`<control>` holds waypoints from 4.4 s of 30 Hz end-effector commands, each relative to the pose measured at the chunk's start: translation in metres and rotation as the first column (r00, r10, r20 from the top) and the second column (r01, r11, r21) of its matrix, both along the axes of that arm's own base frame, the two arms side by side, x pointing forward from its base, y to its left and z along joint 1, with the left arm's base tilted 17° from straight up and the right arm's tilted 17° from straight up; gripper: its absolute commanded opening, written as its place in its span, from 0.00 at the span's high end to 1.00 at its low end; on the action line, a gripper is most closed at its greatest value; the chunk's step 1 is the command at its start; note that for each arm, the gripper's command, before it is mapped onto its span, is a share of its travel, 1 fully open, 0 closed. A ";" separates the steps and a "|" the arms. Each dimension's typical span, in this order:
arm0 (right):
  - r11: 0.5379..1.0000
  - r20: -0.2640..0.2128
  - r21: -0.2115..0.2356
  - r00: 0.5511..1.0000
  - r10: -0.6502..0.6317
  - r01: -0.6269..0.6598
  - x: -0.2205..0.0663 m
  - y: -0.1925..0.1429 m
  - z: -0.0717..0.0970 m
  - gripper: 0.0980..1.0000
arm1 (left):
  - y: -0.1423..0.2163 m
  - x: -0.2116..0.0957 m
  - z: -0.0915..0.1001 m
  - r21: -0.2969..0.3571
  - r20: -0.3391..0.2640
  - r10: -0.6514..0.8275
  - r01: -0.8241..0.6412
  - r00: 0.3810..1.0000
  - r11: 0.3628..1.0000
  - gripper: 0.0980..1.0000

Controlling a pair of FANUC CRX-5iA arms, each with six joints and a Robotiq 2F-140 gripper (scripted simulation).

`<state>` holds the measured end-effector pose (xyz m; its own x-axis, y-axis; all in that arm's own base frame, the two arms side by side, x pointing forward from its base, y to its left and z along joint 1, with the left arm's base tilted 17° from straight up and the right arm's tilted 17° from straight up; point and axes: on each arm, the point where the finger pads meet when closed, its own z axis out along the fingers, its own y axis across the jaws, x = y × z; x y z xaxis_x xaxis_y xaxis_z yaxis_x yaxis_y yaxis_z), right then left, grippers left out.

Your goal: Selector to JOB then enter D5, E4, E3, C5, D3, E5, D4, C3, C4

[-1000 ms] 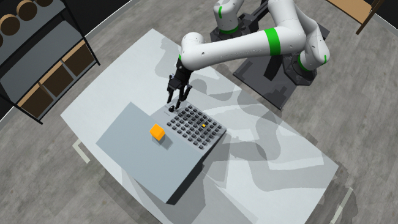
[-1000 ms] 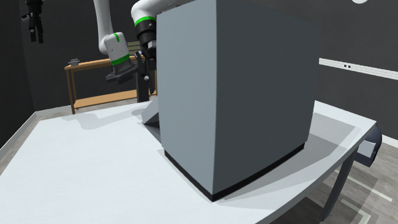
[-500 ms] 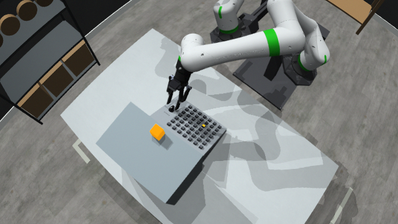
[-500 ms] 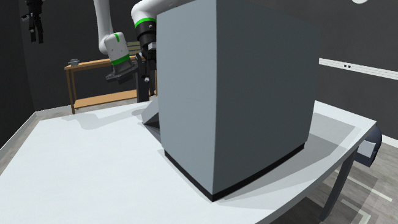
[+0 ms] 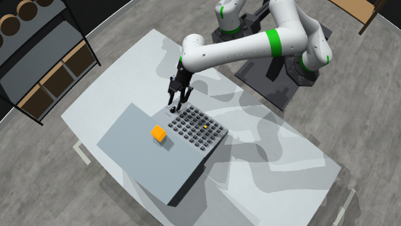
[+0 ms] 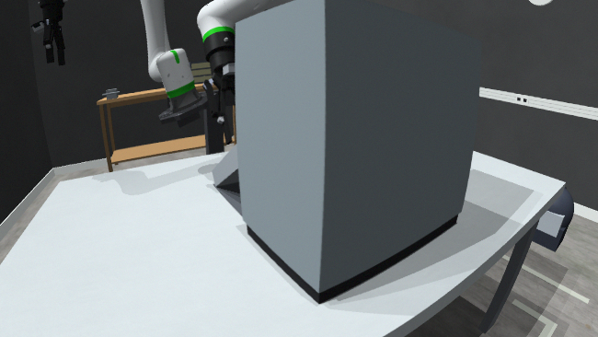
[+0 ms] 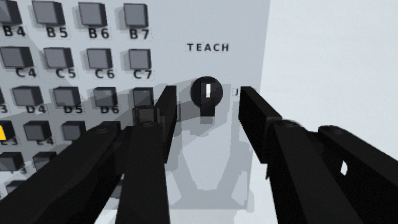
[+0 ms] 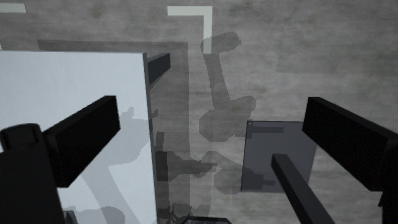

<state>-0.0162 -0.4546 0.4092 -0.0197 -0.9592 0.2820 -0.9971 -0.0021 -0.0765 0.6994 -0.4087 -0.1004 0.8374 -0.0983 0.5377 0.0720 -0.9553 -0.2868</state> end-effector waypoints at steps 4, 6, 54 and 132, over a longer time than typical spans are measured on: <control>1.000 0.000 -0.002 1.000 0.000 0.000 0.000 0.000 0.001 0.00 | -0.001 0.000 0.002 -0.002 0.002 0.000 0.000 1.000 1.000 0.67; 1.000 0.000 -0.002 1.000 0.000 0.000 0.000 0.000 0.001 0.00 | -0.001 0.000 0.002 -0.002 0.002 0.000 0.000 1.000 1.000 0.67; 1.000 0.000 -0.002 1.000 0.000 0.000 0.000 0.000 0.001 0.00 | 0.004 0.010 -0.012 -0.002 0.002 0.000 0.000 1.000 1.000 0.67; 1.000 0.000 -0.002 1.000 0.000 0.000 0.000 0.000 0.001 0.00 | 0.005 0.013 -0.017 -0.002 0.002 0.000 0.000 1.000 1.000 1.00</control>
<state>-0.0162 -0.4546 0.4092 -0.0197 -0.9592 0.2820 -0.9971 -0.0021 -0.0765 0.7118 -0.4024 -0.1186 0.8374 -0.0982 0.5378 0.0719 -0.9554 -0.2865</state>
